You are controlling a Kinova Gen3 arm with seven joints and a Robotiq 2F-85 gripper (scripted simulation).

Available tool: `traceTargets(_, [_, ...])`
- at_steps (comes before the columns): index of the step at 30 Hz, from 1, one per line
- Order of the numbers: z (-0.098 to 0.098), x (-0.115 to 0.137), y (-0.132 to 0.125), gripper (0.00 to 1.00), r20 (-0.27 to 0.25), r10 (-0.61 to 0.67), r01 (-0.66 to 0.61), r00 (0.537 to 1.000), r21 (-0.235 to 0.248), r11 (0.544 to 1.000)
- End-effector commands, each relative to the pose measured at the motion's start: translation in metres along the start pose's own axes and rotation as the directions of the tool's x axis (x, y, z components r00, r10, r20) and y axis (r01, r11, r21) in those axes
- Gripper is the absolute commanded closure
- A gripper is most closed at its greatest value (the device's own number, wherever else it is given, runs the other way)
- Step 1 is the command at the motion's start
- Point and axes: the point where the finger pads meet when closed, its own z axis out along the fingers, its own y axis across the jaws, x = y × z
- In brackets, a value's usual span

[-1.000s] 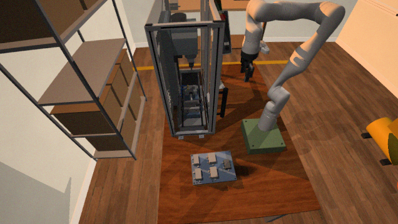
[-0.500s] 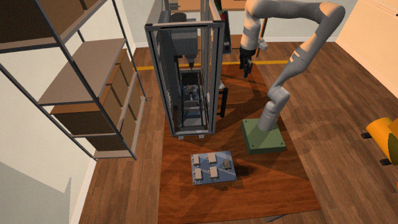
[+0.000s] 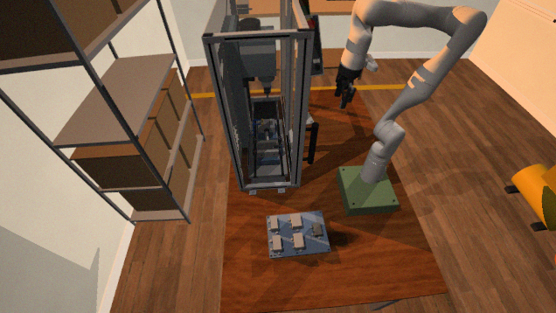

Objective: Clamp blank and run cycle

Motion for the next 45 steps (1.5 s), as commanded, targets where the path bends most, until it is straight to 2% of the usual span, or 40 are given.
traceTargets(1, [0.0, 0.0, 0.0, 0.2, 0.001, 0.0, 0.0, 1.0, 0.0, 1.0])
traceTargets(6, [0.049, 0.005, 0.0, 0.2, 0.001, 0.0, 0.0, 1.0, 0.0, 1.0])
traceTargets(18, [0.049, 0.005, 0.0, 0.2, 0.001, 0.0, 0.0, 1.0, 0.0, 1.0])
traceTargets(23, [0.099, 0.01, 0.0, 0.2, 0.001, 0.0, 0.0, 1.0, 0.0, 1.0])
traceTargets(35, [0.099, 0.01, 0.0, 0.2, 0.001, 0.0, 0.0, 1.0, 0.0, 1.0])
traceTargets(40, [0.131, 0.013, 0.0, 0.2, 0.001, 0.0, 0.0, 1.0, 0.0, 1.0])
traceTargets(45, [0.131, 0.013, 0.0, 0.2, 0.001, 0.0, 0.0, 1.0, 0.0, 1.0])
